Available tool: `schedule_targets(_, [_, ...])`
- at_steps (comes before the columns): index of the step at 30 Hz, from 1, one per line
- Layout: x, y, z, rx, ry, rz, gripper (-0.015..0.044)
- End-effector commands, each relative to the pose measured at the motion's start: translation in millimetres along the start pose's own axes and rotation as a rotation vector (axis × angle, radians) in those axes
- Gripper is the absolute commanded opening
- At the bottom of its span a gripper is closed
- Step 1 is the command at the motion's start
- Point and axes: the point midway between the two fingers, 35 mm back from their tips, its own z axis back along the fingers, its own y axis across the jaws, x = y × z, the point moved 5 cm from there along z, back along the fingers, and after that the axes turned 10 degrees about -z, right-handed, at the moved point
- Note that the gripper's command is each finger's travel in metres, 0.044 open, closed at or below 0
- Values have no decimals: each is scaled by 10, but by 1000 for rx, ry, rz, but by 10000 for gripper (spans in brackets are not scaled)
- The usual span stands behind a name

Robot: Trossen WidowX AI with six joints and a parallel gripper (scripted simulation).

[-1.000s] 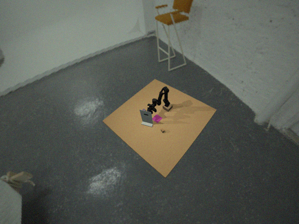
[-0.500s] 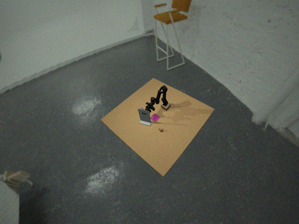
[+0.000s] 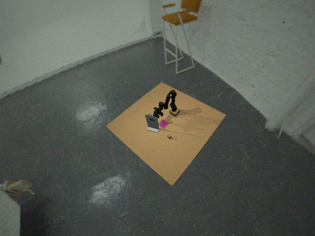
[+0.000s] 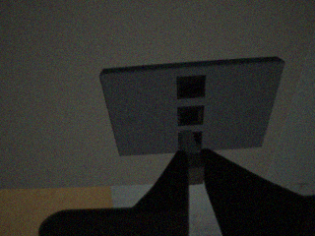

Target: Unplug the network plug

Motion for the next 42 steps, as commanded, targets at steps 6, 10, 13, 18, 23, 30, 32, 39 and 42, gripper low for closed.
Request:
schedule_targets(6, [-13,-7,55,-1,-4,0,0])
schedule_targets(10, [-23,-9,75,-1,-4,0,0])
schedule_targets(13, [-31,-10,90,-1,-4,0,0])
schedule_targets(18, [-43,-12,114,-1,-4,0,0])
schedule_targets(23, [-55,-13,137,-1,-4,0,0])
schedule_targets(30, [-71,-16,170,0,-4,1,0])
schedule_targets(32, [-75,-16,179,0,-4,1,0])
schedule_targets(39, [-92,-19,212,0,-4,1,0])
schedule_targets(42, [-99,-20,226,0,-4,1,0])
